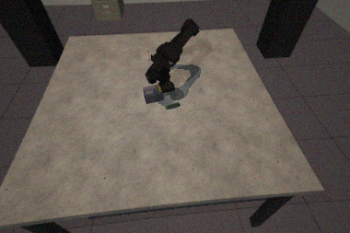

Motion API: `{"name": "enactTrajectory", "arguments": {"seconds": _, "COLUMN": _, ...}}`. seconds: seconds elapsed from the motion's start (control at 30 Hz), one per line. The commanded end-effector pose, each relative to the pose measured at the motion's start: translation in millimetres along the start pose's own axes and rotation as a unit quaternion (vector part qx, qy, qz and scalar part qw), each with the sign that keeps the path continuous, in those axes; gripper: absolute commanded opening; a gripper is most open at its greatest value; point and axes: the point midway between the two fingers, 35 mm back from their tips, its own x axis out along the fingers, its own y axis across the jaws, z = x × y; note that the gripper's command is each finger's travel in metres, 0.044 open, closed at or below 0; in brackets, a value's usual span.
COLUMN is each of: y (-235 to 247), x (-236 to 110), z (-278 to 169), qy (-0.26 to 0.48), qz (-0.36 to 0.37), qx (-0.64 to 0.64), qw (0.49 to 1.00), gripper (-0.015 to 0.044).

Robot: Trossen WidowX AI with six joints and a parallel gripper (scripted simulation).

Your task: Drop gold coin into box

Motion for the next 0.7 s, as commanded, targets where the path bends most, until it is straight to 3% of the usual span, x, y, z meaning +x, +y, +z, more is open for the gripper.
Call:
{"name": "enactTrajectory", "arguments": {"seconds": 0.0, "y": -9.0, "x": 2.2, "z": 8.9, "qy": 0.001, "qz": -0.004, "qx": 0.0, "qw": 1.0, "gripper": 0.0}}
{"name": "enactTrajectory", "arguments": {"seconds": 0.67, "y": -48.9, "x": 3.6, "z": 42.4, "qy": 0.003, "qz": -0.005, "qx": 0.0, "qw": 1.0, "gripper": 0.0}}
